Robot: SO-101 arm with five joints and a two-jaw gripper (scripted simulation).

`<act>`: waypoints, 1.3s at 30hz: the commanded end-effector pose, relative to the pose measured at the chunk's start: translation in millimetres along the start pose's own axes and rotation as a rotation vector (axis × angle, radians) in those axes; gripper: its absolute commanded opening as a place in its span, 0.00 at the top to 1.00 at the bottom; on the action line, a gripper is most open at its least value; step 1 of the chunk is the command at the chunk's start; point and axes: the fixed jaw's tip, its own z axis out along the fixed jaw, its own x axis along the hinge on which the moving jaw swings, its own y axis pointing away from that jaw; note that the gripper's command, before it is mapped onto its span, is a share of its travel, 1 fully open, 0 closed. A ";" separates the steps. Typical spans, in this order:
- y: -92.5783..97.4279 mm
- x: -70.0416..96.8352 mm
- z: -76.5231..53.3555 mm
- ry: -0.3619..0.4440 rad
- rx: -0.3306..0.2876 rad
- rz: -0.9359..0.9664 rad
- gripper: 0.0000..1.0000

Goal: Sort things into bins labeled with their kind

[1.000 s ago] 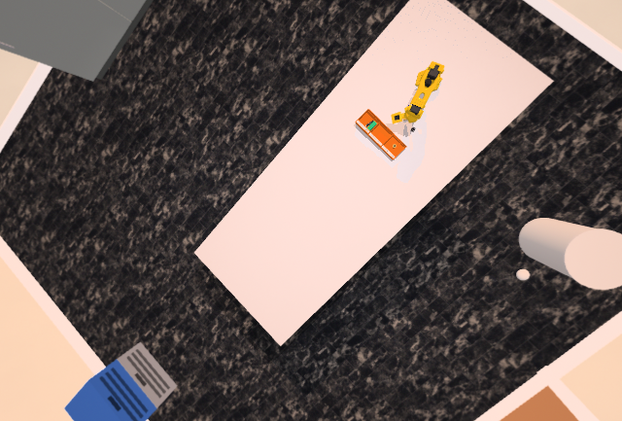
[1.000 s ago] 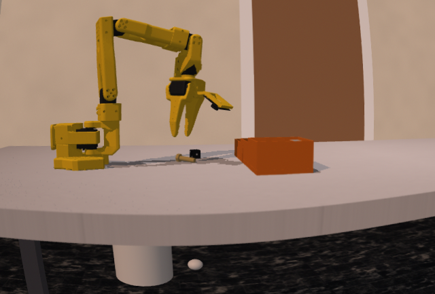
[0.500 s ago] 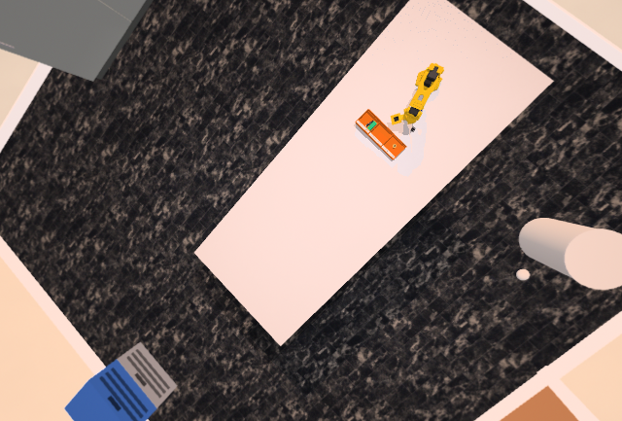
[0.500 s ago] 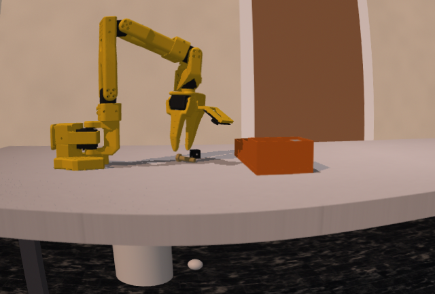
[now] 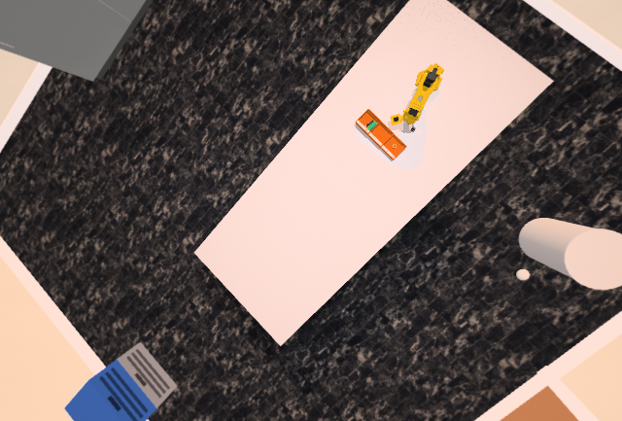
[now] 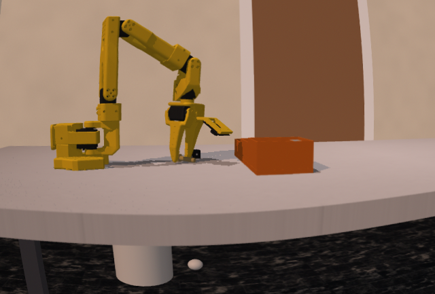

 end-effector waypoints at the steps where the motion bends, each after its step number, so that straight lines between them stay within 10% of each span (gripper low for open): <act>1: 2.8 -2.7 -0.9 -0.015 -0.023 0.011 0.78; 39: 6.4 -4.8 -2.7 -0.047 -0.068 0.009 0.81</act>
